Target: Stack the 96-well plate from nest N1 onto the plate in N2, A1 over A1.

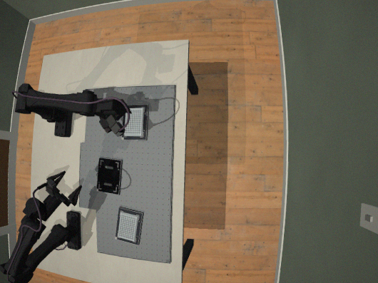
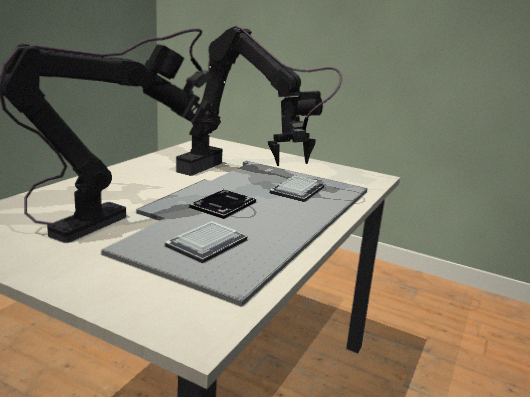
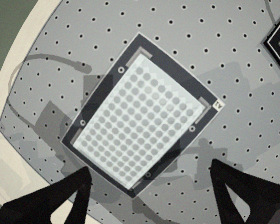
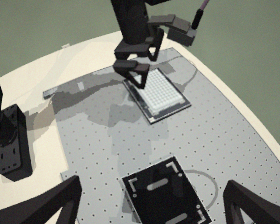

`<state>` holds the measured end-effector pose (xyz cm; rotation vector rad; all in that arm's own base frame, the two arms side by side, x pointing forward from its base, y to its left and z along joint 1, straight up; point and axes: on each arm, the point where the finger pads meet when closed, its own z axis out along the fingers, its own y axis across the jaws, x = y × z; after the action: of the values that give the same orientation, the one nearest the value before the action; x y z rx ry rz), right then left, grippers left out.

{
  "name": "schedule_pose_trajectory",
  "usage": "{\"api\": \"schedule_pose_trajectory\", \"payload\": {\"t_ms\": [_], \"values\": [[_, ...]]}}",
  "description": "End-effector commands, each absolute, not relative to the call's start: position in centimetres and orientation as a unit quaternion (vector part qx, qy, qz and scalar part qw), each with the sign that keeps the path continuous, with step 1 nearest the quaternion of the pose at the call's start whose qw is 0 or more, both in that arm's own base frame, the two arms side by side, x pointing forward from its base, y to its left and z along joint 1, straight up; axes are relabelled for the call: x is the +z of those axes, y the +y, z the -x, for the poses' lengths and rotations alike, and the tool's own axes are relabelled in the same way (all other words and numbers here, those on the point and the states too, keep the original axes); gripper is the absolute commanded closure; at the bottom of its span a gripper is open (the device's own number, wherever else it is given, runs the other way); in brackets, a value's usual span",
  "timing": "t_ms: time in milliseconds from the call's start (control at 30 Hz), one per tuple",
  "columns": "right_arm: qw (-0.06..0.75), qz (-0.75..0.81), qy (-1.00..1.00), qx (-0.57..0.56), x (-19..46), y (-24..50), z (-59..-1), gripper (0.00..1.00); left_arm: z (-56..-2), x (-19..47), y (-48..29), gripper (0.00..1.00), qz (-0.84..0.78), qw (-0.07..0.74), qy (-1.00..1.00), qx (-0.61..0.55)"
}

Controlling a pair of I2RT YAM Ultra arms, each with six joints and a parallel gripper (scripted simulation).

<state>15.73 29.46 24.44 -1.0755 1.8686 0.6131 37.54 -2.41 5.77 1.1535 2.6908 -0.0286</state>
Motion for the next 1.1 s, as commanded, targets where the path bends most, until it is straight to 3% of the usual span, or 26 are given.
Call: {"api": "schedule_pose_trajectory", "payload": {"t_ms": [0,533,1067], "values": [[0.442,0.434,0.745,0.247,24.7,29.3,-15.6,0.0,-37.5,5.5,-2.2,0.0,-0.497,0.063,0.865,-0.012],[0.442,0.434,0.745,0.247,24.7,29.3,-15.6,0.0,-39.6,5.1,-2.2,0.0,-0.7,-0.003,0.714,0.0],[0.442,0.434,0.745,0.247,24.7,29.3,-15.6,0.0,-40.7,5.0,-2.5,0.0,-0.704,0.005,0.71,0.004]]}}
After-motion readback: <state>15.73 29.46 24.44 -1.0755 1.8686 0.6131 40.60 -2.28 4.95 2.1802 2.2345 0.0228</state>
